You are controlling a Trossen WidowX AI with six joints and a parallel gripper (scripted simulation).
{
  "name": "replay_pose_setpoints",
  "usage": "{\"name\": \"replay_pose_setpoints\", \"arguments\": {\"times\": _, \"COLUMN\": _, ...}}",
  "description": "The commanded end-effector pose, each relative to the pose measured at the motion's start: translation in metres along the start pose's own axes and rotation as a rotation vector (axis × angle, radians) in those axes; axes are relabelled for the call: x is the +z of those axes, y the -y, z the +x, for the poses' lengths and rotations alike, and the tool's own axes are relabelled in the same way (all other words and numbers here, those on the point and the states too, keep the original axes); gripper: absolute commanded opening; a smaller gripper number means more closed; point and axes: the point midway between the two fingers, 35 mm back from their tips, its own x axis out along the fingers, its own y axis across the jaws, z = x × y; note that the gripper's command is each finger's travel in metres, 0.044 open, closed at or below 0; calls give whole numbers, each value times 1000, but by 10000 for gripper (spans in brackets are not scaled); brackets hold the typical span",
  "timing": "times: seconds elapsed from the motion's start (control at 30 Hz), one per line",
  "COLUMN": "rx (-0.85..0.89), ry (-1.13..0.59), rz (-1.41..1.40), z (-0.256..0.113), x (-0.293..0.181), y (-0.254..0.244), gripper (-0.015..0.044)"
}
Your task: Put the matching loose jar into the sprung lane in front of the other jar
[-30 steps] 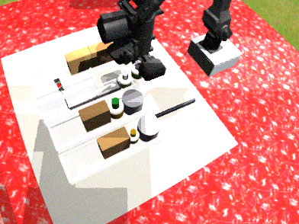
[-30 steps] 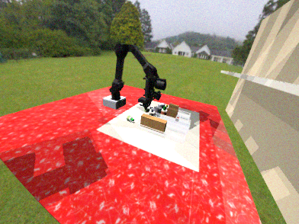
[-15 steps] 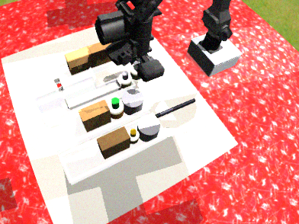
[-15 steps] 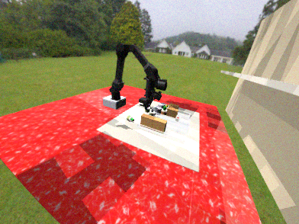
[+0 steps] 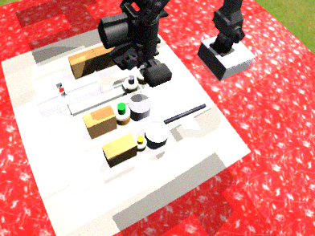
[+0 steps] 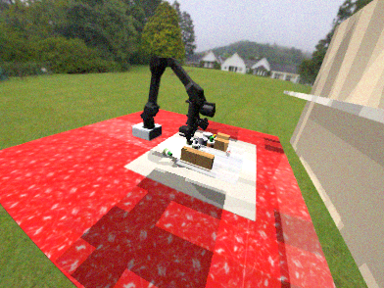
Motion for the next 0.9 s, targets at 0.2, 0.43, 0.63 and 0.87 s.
{"name": "replay_pose_setpoints", "arguments": {"times": 0.2, "rx": 2, "ry": 17, "rz": -4, "z": 0, "x": 12, "y": 0, "gripper": 0}}
{"name": "replay_pose_setpoints", "arguments": {"times": 0.43, "rx": 2, "ry": 18, "rz": -4, "z": 0, "x": 15, "y": 0, "gripper": 0}}
{"name": "replay_pose_setpoints", "arguments": {"times": 0.63, "rx": 2, "ry": 18, "rz": -4, "z": 1, "x": 17, "y": 0, "gripper": 0}}
{"name": "replay_pose_setpoints", "arguments": {"times": 0.87, "rx": 2, "ry": 18, "rz": -4, "z": 1, "x": 21, "y": 0, "gripper": 0}}
